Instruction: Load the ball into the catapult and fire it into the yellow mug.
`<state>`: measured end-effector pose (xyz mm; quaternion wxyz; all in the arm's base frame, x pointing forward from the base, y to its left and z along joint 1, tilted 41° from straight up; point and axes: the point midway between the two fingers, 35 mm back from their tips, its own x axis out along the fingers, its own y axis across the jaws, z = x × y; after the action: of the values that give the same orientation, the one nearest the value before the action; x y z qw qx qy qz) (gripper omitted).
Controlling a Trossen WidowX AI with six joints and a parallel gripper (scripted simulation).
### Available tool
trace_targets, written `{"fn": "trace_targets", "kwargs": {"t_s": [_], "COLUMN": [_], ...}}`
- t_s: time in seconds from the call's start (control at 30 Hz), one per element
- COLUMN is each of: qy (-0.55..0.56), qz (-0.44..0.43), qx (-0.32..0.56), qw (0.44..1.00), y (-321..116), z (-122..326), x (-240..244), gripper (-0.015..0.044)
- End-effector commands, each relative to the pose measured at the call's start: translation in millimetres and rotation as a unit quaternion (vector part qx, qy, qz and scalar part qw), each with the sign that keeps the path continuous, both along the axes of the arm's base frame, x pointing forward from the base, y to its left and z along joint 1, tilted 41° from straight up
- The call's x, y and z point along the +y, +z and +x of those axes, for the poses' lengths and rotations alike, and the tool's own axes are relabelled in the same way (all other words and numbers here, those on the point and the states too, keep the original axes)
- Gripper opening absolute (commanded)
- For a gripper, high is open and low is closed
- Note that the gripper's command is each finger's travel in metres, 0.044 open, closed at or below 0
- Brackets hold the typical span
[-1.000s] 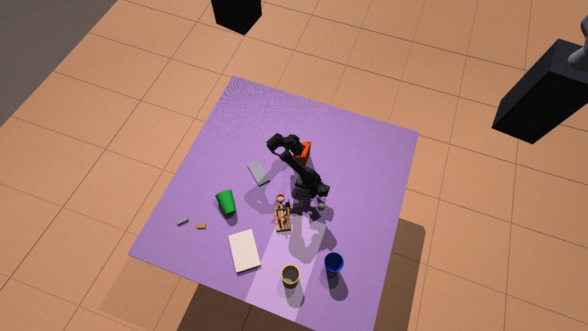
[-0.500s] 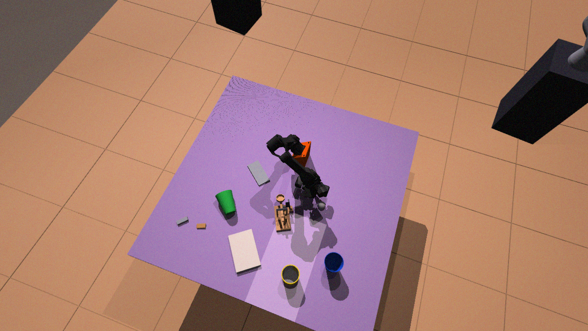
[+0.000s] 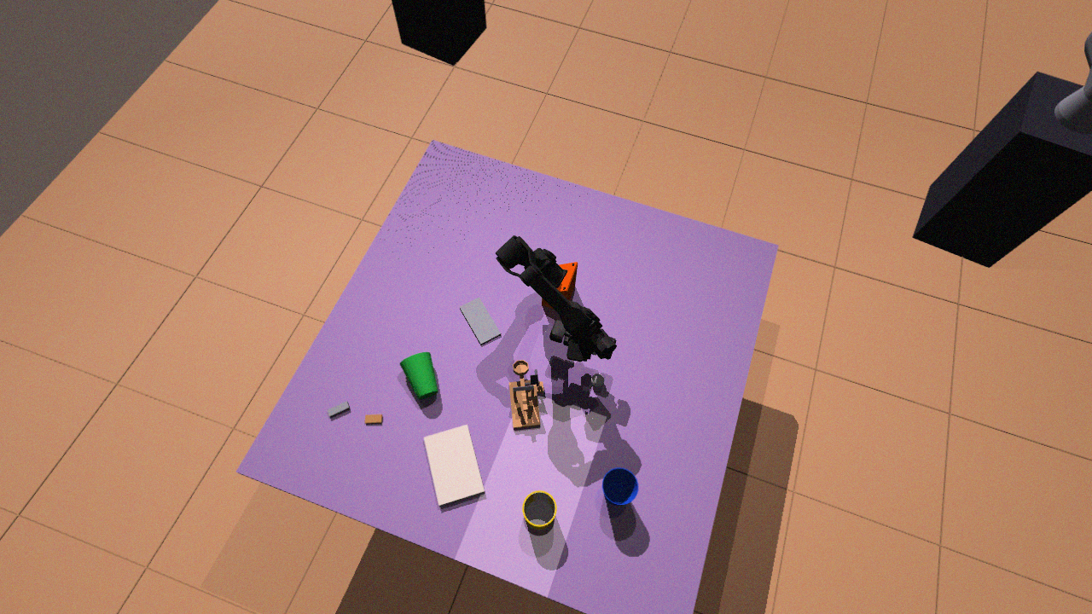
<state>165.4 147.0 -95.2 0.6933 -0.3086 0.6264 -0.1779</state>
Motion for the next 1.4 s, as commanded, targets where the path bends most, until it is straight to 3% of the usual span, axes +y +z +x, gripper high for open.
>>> {"fn": "trace_targets", "kwargs": {"t_s": [0.0, 0.33, 1.37], "qy": [-0.002, 0.000, 0.057], "qz": [0.003, -0.001, -0.096], "qx": [-0.001, 0.003, 0.228], "qw": [1.000, 1.000, 0.967], "y": [23, 52, 114], "z": [-7, -15, 121], "x": [21, 39, -55], "gripper": [0.0000, 0.0000, 0.0000]}}
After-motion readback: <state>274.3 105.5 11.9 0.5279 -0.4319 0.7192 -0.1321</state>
